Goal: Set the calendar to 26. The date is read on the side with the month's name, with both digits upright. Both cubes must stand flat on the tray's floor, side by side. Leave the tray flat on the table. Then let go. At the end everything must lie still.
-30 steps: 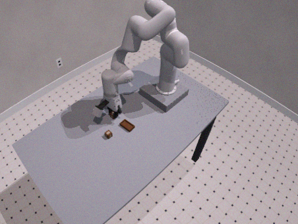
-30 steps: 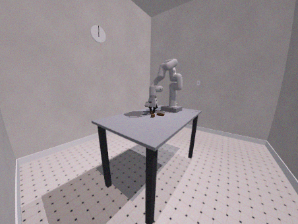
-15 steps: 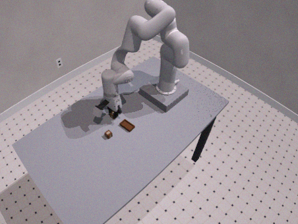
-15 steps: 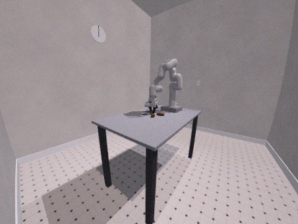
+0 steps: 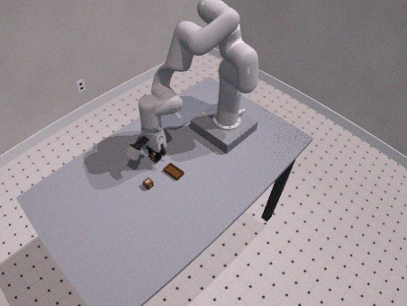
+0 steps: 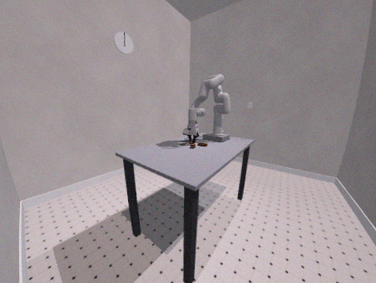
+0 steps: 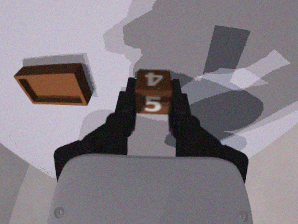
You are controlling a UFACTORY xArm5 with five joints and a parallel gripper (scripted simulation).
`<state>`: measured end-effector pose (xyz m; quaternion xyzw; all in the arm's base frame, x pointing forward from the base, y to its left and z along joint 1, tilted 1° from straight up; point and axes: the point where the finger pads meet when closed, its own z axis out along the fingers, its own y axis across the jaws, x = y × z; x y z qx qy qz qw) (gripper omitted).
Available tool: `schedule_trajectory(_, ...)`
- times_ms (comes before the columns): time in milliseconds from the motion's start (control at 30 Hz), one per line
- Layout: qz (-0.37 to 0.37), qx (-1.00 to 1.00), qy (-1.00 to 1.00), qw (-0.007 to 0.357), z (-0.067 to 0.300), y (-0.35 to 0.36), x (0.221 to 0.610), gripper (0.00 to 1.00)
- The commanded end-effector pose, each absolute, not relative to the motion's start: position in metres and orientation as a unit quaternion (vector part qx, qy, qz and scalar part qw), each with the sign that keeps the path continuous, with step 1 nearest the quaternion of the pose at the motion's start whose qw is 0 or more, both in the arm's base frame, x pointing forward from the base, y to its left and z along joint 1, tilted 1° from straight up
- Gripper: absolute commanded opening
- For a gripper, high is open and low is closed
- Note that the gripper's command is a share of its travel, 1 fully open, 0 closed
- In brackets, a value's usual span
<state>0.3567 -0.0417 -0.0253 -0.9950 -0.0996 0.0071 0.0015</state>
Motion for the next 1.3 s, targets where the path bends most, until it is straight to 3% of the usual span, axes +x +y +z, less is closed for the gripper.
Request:
schedule_trajectory(0, 0.006, -0.995, -0.100, 0.001, -0.0245, -0.0419, 0.3579, 0.27)
schedule_trajectory(600, 0.006, -0.995, -0.100, 0.001, -0.0245, -0.0419, 0.3579, 0.27)
schedule_trajectory(1100, 0.006, -0.995, -0.100, 0.001, -0.0245, -0.0419, 0.3579, 0.47)
schedule_trajectory(1267, 0.006, -0.995, -0.100, 0.001, -0.0245, -0.0419, 0.3579, 0.47)
